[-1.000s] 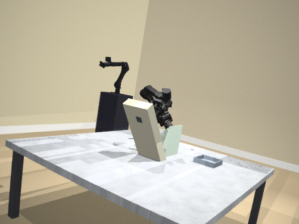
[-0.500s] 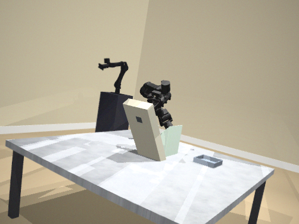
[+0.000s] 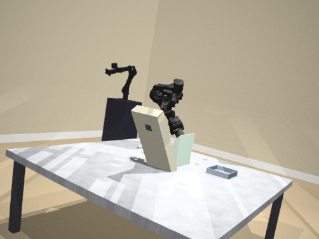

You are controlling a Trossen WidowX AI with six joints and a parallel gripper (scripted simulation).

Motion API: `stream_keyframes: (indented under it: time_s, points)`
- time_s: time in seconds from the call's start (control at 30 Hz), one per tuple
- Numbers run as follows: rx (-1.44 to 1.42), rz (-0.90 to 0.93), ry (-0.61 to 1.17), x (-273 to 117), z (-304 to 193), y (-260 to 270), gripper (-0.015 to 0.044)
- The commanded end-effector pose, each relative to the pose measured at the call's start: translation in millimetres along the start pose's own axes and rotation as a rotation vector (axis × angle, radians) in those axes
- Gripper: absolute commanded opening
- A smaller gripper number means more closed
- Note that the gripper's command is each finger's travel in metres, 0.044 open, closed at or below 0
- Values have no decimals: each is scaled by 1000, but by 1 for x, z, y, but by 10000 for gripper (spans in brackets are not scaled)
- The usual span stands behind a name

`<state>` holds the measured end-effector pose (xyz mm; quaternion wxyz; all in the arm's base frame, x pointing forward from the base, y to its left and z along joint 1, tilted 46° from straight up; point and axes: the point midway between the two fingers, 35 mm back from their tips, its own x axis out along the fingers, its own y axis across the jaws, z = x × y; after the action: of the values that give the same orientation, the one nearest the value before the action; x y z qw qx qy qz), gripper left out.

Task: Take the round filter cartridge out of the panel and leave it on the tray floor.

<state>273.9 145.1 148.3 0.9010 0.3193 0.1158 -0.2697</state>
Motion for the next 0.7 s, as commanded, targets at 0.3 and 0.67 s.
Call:
stream_keyframes:
  time_s: [0.3, 0.67]
  points:
    - [-428, -98, 43, -14, -2, 7, 305]
    - [-1435, -315, 342, 11, -7, -81, 305]
